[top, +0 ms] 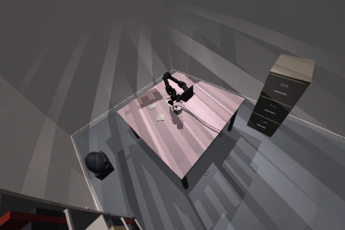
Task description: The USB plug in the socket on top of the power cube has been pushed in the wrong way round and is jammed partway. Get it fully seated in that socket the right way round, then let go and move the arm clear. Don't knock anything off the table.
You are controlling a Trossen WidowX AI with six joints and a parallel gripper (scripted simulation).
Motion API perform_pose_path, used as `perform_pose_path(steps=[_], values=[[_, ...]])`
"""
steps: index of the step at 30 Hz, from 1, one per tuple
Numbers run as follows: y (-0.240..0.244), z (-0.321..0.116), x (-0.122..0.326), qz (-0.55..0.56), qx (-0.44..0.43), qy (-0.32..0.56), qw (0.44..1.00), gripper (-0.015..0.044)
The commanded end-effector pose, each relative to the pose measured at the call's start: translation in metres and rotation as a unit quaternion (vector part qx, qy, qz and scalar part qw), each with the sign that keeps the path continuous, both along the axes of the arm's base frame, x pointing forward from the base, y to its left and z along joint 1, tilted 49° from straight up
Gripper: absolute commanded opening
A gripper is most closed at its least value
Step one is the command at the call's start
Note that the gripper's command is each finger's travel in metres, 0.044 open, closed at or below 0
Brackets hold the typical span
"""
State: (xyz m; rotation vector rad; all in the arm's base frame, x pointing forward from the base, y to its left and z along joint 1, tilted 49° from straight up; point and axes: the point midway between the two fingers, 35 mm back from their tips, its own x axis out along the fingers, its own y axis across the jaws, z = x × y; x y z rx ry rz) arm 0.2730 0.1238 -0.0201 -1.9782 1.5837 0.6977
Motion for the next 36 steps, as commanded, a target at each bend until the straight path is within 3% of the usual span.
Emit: perform_pose_path(steps=[1,36], values=[[-0.003,0.002,0.001,-0.005,-0.004,-0.006,1.000,0.0440],[-0.025,-0.017,0.008,-0.005,-0.005,-0.006,1.000,0.0440]])
